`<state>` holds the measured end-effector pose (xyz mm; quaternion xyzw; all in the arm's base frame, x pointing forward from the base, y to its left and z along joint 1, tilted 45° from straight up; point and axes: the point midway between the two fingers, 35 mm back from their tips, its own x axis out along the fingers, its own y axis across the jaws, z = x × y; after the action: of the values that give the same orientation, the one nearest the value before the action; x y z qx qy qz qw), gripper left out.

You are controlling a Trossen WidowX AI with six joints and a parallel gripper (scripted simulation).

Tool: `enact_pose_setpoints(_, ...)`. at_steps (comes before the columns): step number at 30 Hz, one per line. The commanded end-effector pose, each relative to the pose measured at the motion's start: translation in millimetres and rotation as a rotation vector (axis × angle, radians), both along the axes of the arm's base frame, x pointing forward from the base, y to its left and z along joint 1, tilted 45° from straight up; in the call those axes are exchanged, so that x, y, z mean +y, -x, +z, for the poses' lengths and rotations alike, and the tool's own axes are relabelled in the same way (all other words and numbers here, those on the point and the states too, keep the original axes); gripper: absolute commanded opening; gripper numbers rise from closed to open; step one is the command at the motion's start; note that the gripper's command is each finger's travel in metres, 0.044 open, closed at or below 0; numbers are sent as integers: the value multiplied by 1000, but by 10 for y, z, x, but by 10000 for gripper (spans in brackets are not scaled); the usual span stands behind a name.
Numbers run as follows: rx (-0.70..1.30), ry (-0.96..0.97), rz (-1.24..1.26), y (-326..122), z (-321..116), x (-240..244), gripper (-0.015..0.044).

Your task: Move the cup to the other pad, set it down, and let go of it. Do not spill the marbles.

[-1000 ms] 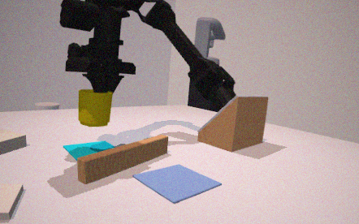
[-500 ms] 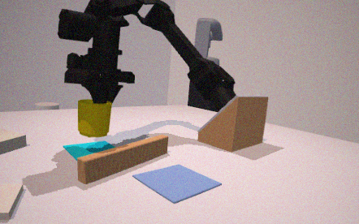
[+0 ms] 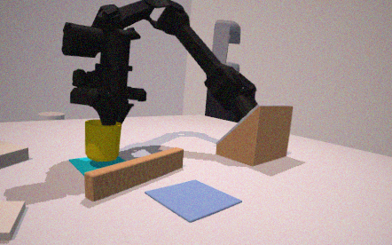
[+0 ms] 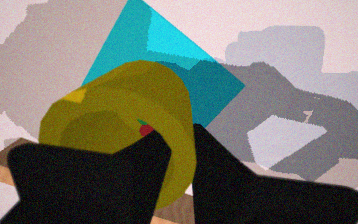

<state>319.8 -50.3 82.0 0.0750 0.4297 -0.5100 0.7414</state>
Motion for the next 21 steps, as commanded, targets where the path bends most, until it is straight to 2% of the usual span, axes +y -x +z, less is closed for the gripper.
enact_pose_setpoints(1,5,6,0,10,-56,-67,0)
enact_pose_setpoints(19,1,1,-2,1,-51,-59,0)
enact_pose_setpoints(21,1,1,-2,1,-51,-59,53)
